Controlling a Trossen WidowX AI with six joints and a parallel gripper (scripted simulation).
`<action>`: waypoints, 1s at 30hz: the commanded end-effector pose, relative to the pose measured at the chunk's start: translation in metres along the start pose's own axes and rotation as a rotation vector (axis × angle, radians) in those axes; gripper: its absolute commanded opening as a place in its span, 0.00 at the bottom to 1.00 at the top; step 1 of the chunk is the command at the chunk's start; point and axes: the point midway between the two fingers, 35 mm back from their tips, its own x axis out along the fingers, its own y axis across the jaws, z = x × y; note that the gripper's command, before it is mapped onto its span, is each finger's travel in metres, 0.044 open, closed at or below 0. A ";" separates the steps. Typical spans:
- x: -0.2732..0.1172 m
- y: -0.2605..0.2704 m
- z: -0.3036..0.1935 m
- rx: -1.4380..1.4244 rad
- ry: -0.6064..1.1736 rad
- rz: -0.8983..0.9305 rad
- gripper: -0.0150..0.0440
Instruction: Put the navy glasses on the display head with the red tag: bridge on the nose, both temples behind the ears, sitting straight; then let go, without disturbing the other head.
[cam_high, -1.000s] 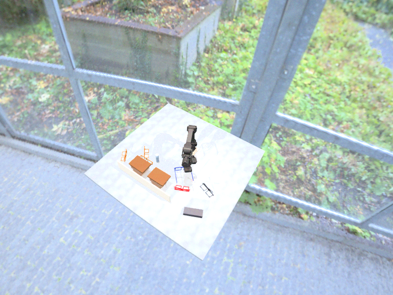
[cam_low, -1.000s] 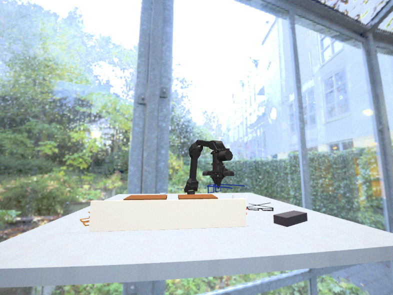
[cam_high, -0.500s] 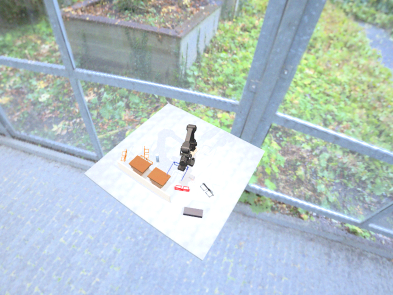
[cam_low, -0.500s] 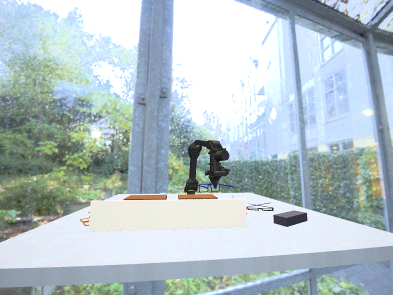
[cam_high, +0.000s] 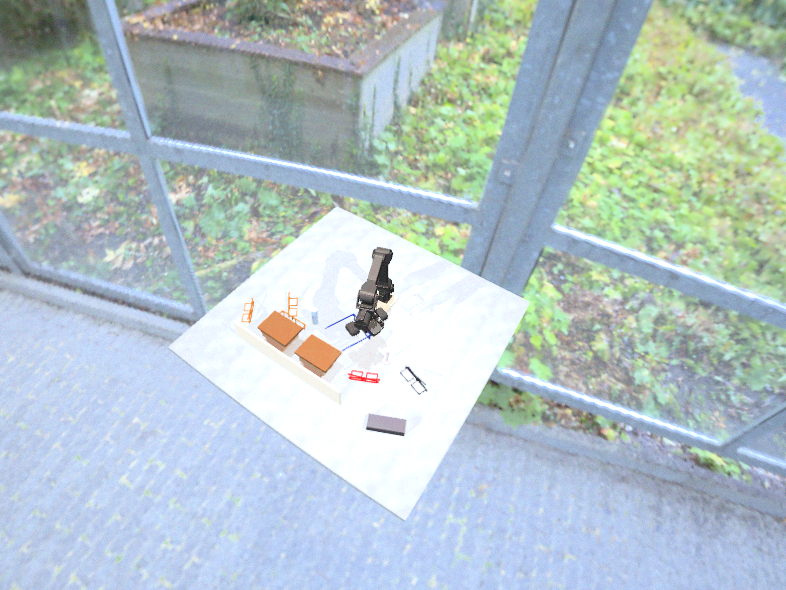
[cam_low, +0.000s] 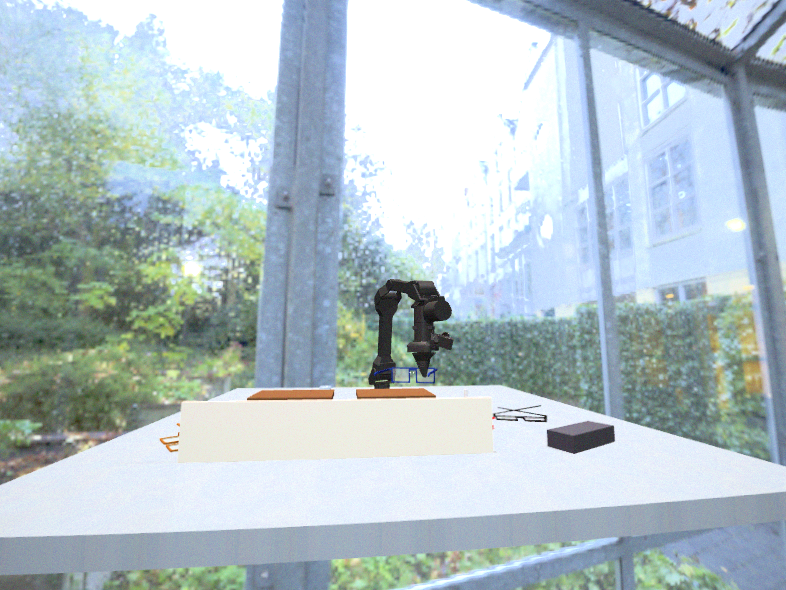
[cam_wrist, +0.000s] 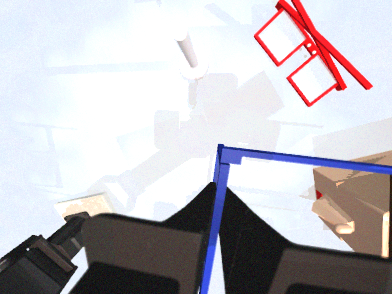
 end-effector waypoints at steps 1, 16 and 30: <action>0.001 -0.001 -0.005 0.131 0.006 -0.003 0.25; 0.001 -0.006 -0.021 0.701 0.006 -0.006 0.25; 0.001 -0.010 -0.035 1.233 0.006 -0.009 0.25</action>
